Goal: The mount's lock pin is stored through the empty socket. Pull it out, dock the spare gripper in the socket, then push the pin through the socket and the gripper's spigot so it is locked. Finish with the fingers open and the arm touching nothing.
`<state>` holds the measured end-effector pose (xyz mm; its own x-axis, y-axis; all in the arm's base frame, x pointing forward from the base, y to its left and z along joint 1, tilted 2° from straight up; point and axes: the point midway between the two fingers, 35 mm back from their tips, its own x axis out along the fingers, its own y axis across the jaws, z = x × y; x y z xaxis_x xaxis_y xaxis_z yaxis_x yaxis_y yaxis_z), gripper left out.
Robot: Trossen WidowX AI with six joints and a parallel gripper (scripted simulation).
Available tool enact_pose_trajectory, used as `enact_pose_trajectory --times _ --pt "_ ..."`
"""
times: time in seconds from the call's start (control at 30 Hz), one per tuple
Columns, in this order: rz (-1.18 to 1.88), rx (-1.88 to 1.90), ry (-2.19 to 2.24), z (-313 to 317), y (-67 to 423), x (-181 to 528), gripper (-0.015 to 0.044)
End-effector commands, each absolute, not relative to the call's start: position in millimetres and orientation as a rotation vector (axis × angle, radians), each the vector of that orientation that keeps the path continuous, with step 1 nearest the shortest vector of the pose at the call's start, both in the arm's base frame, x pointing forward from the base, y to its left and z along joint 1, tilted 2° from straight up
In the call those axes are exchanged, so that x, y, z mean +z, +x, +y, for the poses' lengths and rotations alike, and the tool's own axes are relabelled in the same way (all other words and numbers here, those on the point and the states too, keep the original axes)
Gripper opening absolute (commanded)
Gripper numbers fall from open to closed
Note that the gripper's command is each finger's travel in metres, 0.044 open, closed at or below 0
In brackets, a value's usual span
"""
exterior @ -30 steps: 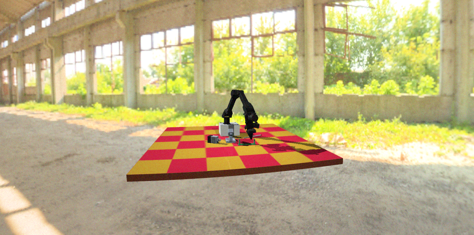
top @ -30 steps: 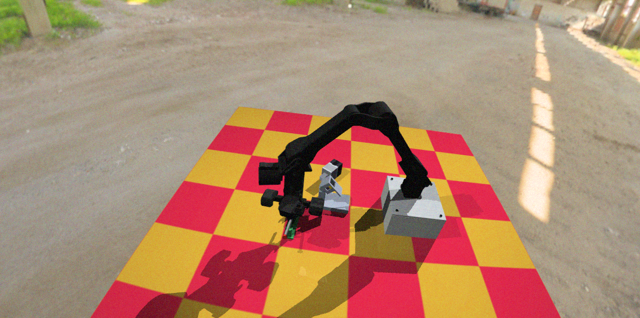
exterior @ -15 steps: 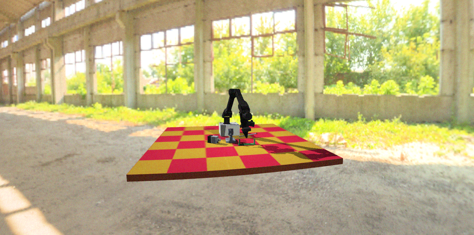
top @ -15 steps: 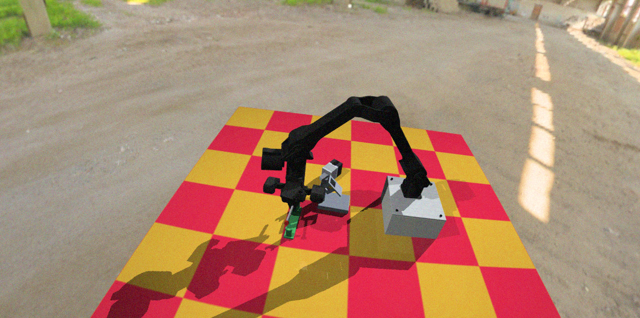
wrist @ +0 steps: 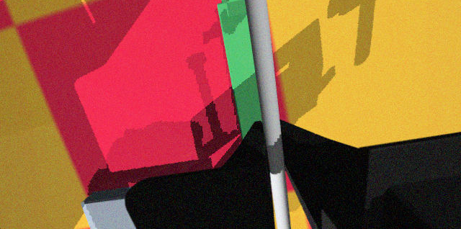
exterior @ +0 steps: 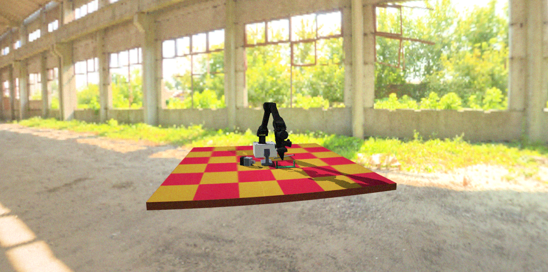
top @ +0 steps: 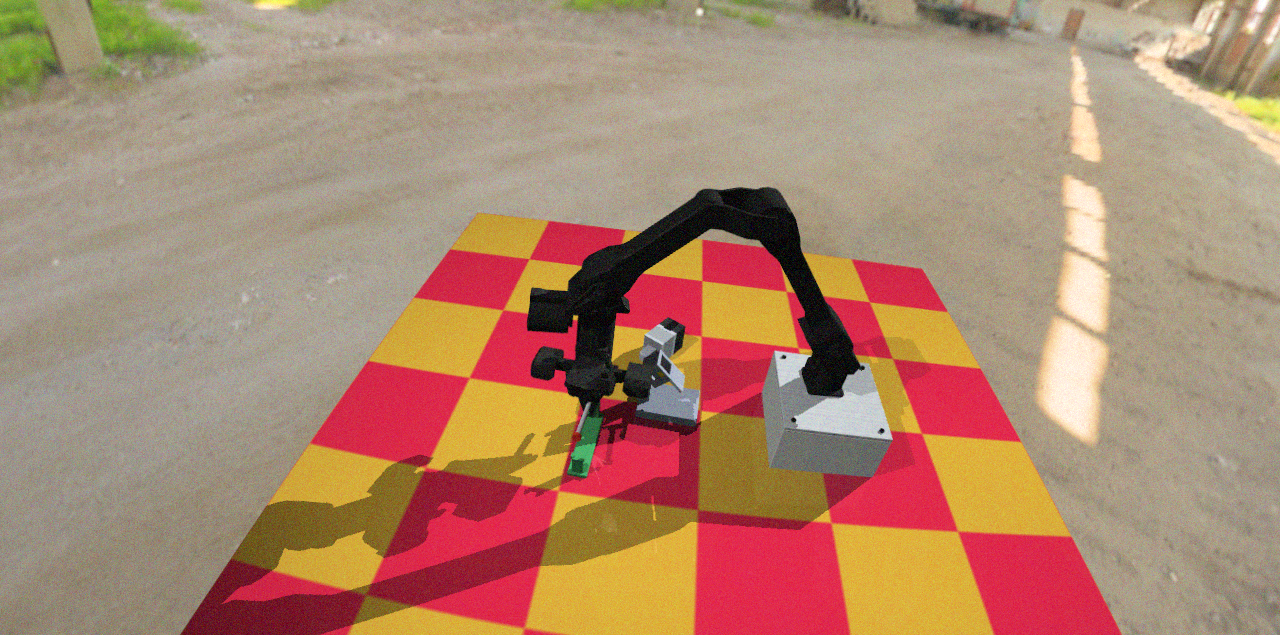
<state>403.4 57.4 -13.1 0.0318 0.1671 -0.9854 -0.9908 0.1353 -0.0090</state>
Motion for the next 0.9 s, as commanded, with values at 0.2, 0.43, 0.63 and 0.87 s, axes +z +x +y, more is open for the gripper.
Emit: enact_pose_trajectory --times 0.2,0.43,0.63,0.87 --pt "1.125 1.173 -1.002 57.3 401.1 -28.9 0.0" --pt "1.118 1.165 -1.005 57.6 401.0 -39.8 0.0" --pt "1.114 1.162 -1.006 57.7 400.5 -47.0 0.0" --pt "1.11 1.162 -1.009 57.7 399.8 -49.7 0.0"
